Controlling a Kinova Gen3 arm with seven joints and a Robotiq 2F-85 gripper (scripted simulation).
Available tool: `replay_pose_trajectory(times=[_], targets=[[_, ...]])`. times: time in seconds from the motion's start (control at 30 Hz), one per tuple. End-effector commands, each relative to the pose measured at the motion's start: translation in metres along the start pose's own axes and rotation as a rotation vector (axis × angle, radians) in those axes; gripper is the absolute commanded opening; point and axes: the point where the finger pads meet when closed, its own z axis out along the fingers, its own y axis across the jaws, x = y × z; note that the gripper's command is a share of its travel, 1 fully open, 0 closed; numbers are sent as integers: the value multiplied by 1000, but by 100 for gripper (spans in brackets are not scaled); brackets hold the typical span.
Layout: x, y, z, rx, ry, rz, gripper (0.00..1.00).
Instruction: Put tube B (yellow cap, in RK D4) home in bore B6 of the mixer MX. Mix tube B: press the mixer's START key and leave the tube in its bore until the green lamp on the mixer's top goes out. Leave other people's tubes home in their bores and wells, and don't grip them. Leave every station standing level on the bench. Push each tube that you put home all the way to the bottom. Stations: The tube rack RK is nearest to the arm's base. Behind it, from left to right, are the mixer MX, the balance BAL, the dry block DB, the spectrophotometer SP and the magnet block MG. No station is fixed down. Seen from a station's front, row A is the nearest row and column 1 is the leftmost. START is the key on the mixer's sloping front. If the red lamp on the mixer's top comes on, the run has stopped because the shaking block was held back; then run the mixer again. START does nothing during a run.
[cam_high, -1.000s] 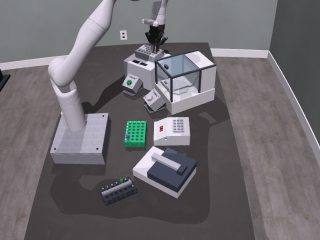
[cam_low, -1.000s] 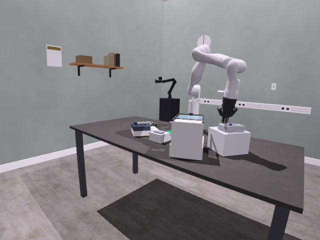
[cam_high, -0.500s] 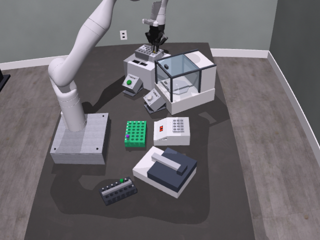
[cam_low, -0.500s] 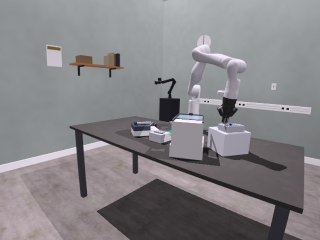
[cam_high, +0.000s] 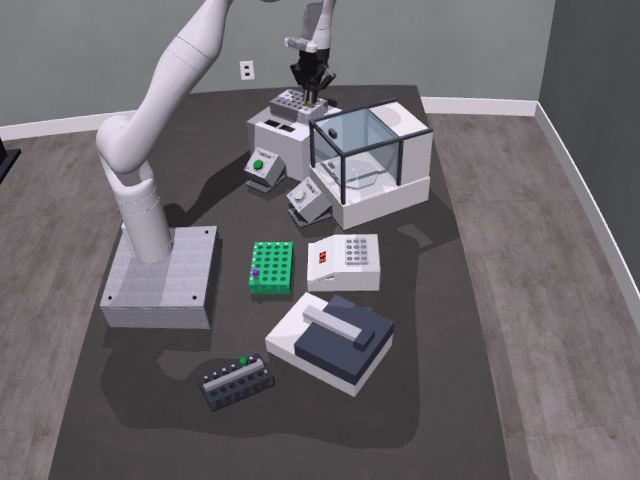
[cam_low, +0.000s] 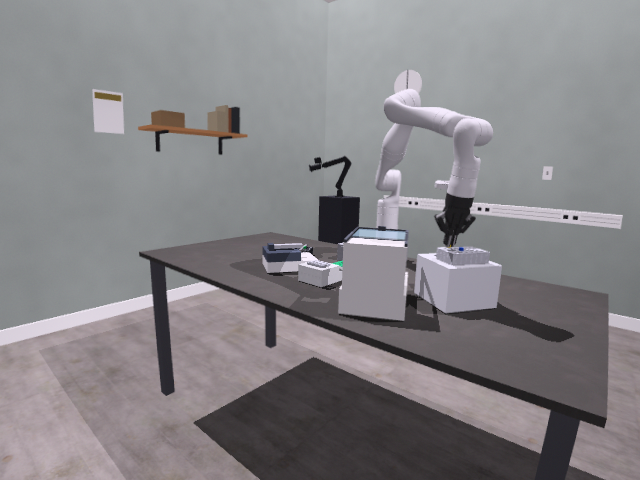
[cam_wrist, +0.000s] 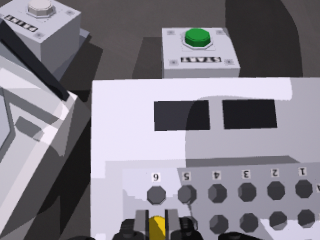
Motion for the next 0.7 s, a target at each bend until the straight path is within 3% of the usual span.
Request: replay_pose_trajectory(times=[0.0,0.03,0.67], targets=[[0,0,-1,0,-2,0,10],[0,0,0,0,-2,0,42],[0,0,0,0,-2,0,42]])
